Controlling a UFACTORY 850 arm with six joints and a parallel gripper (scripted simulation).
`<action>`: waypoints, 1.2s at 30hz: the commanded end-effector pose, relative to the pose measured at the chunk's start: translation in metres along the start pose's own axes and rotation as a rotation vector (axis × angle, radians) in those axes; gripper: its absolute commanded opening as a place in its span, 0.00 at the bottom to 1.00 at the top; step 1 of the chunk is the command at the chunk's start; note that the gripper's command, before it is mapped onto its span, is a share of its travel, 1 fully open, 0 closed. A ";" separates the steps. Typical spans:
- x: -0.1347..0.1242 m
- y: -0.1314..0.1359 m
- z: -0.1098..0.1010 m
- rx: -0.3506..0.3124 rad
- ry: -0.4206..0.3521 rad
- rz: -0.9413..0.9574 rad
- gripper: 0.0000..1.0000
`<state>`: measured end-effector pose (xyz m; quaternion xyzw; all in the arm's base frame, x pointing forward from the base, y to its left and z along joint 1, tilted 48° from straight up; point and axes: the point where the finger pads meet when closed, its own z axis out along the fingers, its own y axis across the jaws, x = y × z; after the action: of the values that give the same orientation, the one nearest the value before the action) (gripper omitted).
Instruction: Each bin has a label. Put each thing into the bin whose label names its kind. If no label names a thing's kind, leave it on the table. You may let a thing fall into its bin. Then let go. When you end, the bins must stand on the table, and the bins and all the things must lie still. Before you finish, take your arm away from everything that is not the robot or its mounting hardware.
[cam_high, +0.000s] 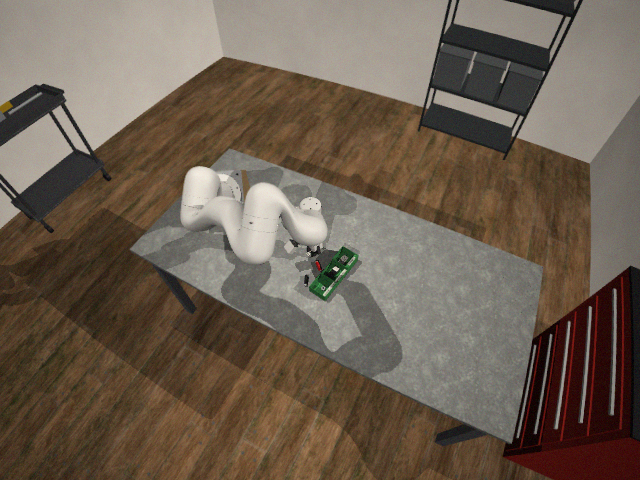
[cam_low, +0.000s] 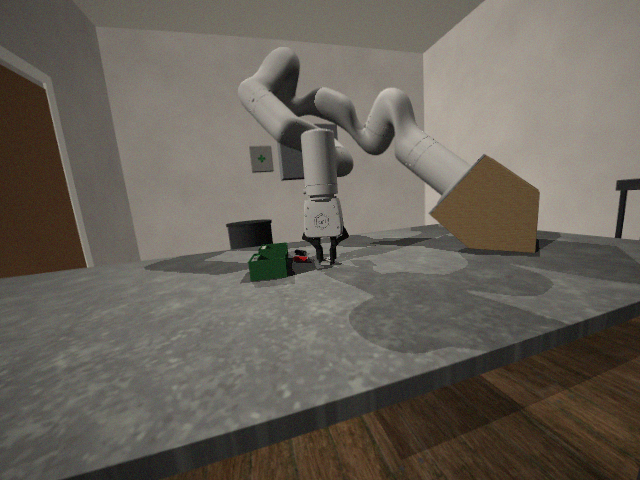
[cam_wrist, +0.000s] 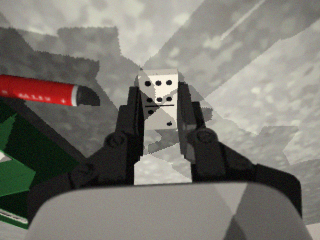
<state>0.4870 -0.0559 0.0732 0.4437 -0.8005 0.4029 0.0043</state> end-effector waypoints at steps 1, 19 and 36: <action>0.000 0.000 0.000 0.001 -0.001 0.000 0.00; 0.000 0.000 -0.027 0.001 -0.001 0.000 0.00; 0.000 0.000 -0.060 0.001 -0.001 0.000 0.00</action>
<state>0.4664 -0.0175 0.1131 0.4437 -0.8005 0.4029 0.0040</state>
